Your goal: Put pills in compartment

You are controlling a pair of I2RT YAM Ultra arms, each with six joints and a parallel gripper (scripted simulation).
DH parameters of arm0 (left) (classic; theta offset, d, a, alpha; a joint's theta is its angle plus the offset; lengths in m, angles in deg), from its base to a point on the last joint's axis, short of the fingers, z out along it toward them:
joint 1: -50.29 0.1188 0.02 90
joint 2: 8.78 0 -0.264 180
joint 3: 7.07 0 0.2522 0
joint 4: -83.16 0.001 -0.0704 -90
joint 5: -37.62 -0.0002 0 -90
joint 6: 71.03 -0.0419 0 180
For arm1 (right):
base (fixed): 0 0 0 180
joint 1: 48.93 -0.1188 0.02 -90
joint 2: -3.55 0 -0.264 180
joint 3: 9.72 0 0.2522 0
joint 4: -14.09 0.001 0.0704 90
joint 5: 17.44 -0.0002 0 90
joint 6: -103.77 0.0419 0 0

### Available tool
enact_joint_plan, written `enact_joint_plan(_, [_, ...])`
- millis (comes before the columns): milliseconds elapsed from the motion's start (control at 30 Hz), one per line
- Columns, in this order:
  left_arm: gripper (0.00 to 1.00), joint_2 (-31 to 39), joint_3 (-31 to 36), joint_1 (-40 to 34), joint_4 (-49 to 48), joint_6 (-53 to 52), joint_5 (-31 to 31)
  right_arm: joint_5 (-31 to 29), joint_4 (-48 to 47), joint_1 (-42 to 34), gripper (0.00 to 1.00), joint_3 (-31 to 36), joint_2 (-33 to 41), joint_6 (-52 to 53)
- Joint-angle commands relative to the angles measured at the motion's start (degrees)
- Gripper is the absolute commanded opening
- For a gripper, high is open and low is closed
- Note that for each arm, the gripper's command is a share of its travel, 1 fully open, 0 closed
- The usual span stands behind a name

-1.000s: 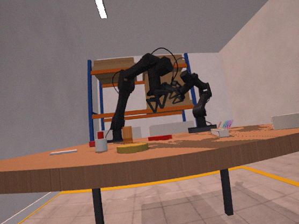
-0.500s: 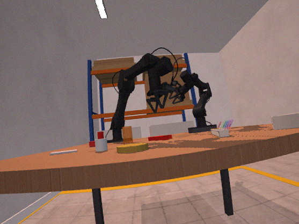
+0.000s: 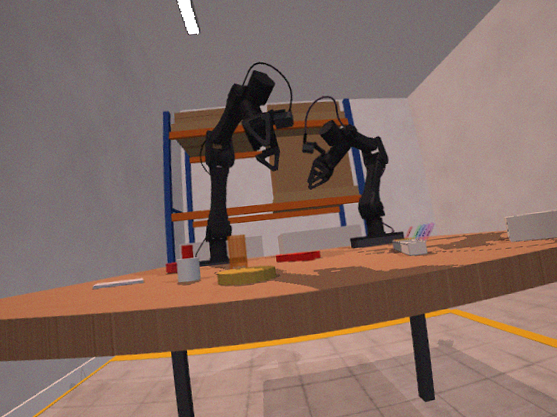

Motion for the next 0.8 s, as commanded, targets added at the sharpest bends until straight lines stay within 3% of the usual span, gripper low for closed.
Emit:
enact_joint_plan(0, [1.00,-4.99,-4.32,-2.38,-2.95,9.80,4.25,2.03,-4.23,2.84,1.00,2.98,3.68,6.49])
enact_joint_plan(333, [1.00,-24.73,-13.05,-8.20,-8.75,28.90,13.53,1.96,-8.13,12.87,1.00,11.31,19.79,15.22])
enact_joint_plan(400, [1.00,-29.51,-14.84,-9.52,-10.38,33.73,15.79,0.89,-6.47,12.62,1.00,13.74,24.98,15.22])
enact_joint_plan(467, [1.00,-29.51,-14.84,-9.52,-10.38,33.73,15.79,0.89,-6.47,12.62,1.00,13.74,24.98,15.22])
enact_joint_plan(767, [1.00,-51.23,-23.96,-13.33,-16.78,54.63,25.37,-0.54,-0.30,10.97,1.00,22.87,48.41,20.69])
